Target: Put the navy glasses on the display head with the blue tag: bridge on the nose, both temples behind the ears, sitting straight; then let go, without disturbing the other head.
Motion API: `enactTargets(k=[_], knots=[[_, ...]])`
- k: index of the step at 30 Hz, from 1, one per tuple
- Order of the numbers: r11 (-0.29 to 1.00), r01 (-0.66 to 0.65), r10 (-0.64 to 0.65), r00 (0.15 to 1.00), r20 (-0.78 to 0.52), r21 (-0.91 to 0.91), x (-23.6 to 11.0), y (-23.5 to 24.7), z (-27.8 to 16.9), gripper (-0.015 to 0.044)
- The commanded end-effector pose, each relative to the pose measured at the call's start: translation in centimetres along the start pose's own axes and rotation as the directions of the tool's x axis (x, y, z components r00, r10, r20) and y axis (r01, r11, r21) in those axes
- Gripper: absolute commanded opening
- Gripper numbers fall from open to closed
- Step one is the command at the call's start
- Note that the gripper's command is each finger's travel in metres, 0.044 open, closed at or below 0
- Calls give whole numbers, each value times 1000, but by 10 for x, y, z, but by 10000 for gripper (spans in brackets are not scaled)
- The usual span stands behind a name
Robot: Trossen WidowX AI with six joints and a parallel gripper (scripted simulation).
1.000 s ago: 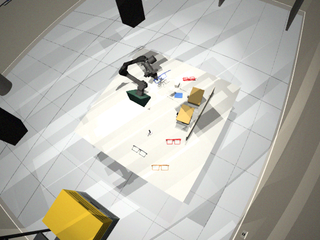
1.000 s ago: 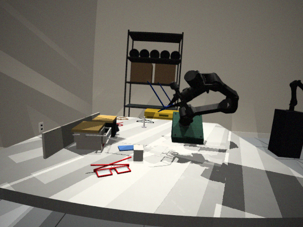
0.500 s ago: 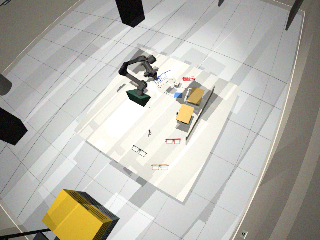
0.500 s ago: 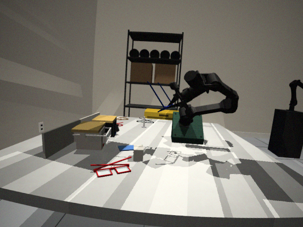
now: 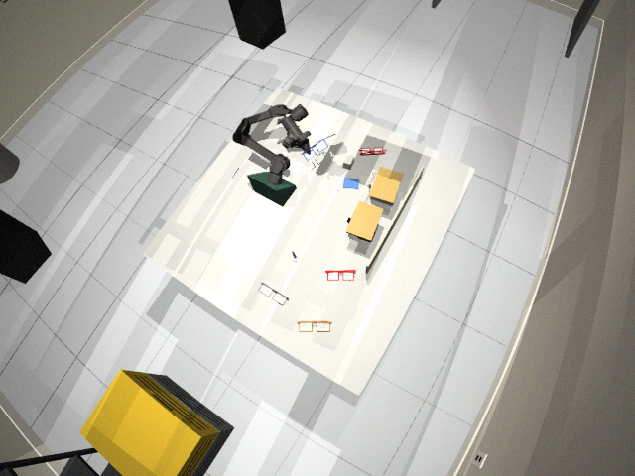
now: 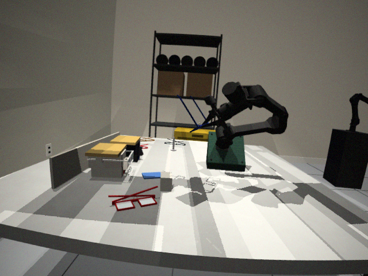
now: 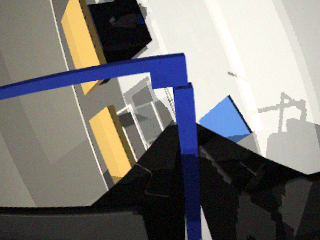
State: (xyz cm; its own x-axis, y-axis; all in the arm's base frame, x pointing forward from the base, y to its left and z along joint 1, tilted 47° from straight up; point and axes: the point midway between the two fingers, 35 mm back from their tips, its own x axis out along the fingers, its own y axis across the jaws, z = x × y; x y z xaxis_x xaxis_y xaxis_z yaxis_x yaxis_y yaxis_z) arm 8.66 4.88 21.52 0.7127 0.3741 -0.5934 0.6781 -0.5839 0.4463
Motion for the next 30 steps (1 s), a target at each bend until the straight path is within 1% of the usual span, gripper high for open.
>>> enactTargets(k=[1,11,30], knots=[[1000,-2,2,1000,-1,-7,0,1,-1,0],[993,70,-63,995,81,-92,14,7,-6,0],[933,281,-229,946,230,-224,54,26,-8,0]])
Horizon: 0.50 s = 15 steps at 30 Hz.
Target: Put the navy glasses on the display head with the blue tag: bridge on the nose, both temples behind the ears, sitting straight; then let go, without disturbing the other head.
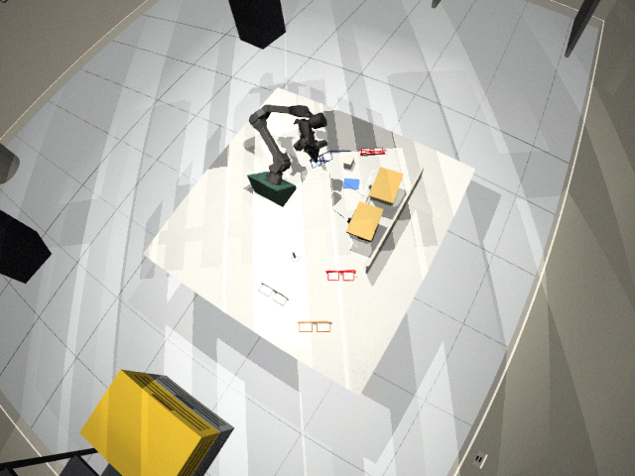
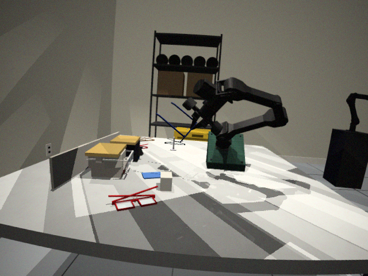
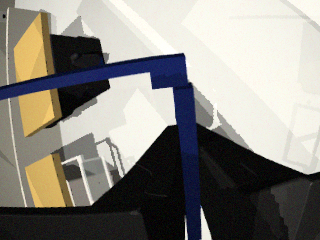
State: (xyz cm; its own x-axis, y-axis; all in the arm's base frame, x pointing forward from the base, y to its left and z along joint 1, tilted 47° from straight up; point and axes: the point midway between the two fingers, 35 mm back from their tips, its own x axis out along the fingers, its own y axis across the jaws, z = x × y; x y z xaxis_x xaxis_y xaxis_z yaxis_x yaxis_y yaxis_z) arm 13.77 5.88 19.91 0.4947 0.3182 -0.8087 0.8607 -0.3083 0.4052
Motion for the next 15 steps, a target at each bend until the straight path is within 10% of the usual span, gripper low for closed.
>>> enactTargets(k=[1,15], knots=[[999,31,-30,1000,7,-34,5,7,-1,0],[974,187,-183,982,40,-128,34,27,6,0]])
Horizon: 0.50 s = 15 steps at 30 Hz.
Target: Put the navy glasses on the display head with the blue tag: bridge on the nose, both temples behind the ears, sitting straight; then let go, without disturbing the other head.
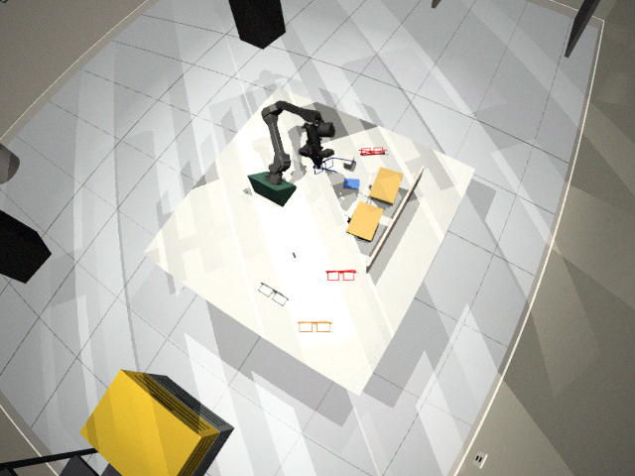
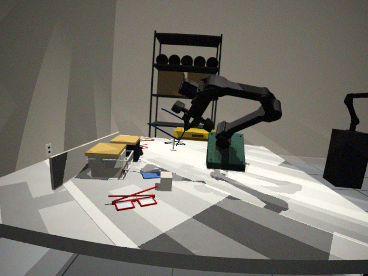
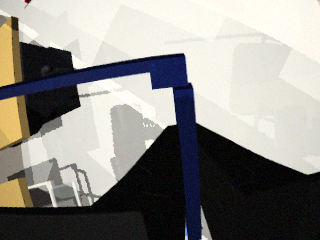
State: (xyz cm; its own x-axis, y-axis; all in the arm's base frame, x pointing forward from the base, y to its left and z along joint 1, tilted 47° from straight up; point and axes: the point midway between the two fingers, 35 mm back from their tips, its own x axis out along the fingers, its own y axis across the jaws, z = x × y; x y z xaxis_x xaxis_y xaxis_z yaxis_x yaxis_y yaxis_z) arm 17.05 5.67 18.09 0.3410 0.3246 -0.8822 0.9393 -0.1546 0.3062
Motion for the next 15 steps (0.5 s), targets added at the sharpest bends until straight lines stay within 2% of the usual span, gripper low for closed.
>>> enactTargets(k=[1,15], knots=[[999,29,-30,1000,-6,-30,5,8,1,0],[979,170,-174,984,-33,-113,35,28,18,0]])
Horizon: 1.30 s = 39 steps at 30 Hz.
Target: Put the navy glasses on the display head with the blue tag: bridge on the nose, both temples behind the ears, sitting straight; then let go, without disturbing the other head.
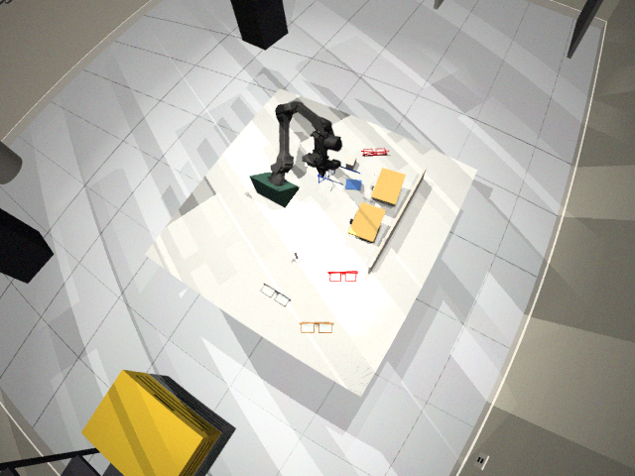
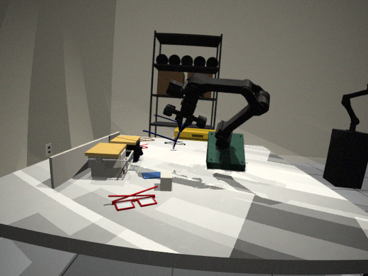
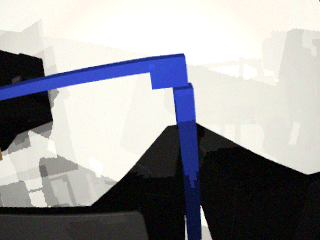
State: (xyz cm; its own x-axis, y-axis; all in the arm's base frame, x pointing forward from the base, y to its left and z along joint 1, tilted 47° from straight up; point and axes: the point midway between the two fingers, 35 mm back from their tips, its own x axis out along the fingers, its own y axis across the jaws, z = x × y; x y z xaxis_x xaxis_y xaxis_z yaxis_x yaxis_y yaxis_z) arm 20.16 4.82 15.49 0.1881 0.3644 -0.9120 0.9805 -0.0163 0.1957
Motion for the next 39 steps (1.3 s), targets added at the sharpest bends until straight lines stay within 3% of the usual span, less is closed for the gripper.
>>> enactTargets(k=[1,21,39], knots=[[999,24,-24,1000,-18,-27,5,8,4,0],[978,163,-181,973,-143,-131,47,30,44,0],[957,197,-256,918,-302,-213,90,35,85,0]])
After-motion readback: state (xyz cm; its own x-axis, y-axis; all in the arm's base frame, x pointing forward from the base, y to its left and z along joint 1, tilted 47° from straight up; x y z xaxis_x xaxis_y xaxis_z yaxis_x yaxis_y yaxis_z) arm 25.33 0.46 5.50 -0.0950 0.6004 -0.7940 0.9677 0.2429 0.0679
